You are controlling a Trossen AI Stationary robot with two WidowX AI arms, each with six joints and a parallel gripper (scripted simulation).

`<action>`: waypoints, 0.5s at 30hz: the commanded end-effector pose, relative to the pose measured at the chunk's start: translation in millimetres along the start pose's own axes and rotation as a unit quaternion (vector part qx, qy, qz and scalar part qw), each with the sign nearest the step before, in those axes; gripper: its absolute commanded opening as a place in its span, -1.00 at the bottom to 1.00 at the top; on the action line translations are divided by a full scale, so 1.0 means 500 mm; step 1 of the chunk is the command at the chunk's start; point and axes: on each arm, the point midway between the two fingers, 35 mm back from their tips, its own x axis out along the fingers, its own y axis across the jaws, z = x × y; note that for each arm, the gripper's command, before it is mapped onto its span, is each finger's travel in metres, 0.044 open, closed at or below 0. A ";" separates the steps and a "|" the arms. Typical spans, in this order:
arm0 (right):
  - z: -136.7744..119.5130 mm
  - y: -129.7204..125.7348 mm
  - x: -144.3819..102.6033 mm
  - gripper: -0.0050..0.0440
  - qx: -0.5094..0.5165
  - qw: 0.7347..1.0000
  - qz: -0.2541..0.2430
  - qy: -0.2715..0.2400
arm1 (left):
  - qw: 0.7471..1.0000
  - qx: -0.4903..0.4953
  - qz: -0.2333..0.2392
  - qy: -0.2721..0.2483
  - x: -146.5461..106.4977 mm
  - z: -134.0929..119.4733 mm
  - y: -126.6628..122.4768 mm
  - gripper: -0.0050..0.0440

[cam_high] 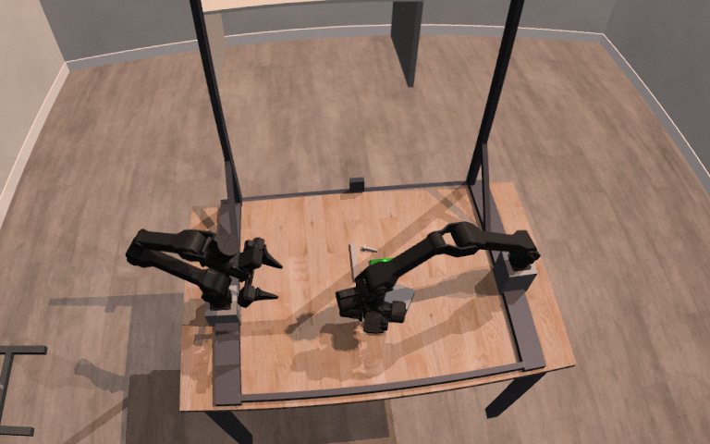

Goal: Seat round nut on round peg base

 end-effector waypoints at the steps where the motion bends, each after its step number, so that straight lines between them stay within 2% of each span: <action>1: 0.007 0.000 -0.004 1.00 -0.001 1.000 0.000 -0.005 | 1.000 -0.001 -0.006 0.000 -0.004 0.000 -0.006 0.19; 2: 0.007 0.000 -0.004 1.00 -0.001 1.000 0.000 -0.005 | 1.000 0.000 -0.015 -0.005 -0.023 0.004 -0.012 0.19; 3: 0.007 0.000 -0.004 1.00 -0.001 1.000 0.000 -0.005 | 1.000 0.000 -0.015 -0.005 -0.023 0.004 -0.012 0.19; 4: 0.007 0.000 -0.004 1.00 -0.001 1.000 0.000 -0.005 | 1.000 0.000 -0.015 -0.005 -0.023 0.004 -0.012 0.10; 6: 0.007 0.000 -0.004 1.00 -0.001 1.000 0.000 -0.005 | 1.000 0.000 -0.015 -0.005 -0.023 0.004 -0.012 0.10; 7: 0.007 0.000 -0.004 1.00 -0.001 1.000 0.000 -0.005 | 1.000 0.000 -0.015 -0.005 -0.023 0.004 -0.012 0.02; 12: 0.007 0.000 -0.004 1.00 -0.001 1.000 0.000 -0.005 | 1.000 0.000 -0.015 -0.005 -0.023 0.004 -0.012 0.00; 15: 0.007 0.000 -0.004 1.00 -0.001 1.000 0.000 -0.005 | 1.000 0.000 -0.015 -0.005 -0.023 0.004 -0.012 -0.09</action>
